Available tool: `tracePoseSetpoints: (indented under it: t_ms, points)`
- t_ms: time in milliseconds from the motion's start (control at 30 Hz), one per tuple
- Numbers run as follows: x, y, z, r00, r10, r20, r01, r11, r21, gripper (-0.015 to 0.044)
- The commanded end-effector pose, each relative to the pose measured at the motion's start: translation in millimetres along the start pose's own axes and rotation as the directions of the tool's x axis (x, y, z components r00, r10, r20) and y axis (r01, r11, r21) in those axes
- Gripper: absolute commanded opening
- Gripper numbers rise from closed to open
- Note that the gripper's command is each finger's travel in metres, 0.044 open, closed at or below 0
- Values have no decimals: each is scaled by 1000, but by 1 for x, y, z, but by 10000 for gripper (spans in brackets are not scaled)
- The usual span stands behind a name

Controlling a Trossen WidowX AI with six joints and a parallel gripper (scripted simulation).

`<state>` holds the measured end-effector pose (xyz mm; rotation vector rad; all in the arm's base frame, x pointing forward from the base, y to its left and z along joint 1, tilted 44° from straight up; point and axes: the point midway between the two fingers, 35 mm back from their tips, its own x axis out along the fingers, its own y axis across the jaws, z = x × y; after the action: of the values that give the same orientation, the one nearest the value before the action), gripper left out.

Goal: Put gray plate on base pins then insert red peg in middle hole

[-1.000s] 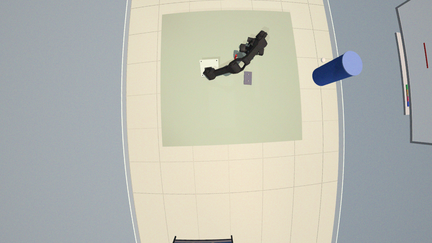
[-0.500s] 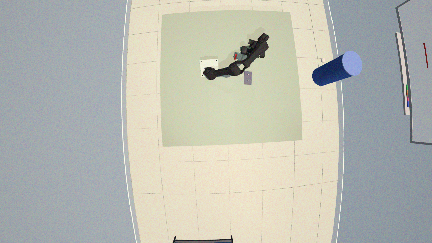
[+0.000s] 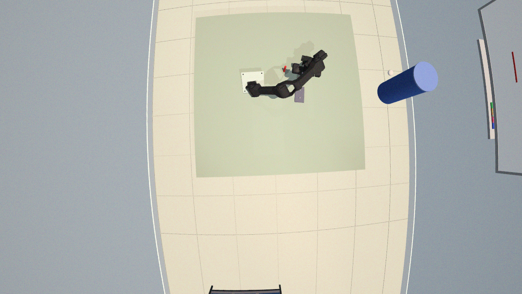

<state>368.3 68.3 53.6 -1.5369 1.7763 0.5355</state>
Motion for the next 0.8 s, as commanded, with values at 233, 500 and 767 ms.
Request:
tracePoseSetpoints:
  t_ms: [233,500,767]
  points:
    - [13,-5,-30,1000,-4,-2,3,1000,-20,0]
    - [24,-8,-53,1000,-6,-7,5,999,-34,0]
    - [35,-8,-76,1000,-7,-15,7,999,-49,0]
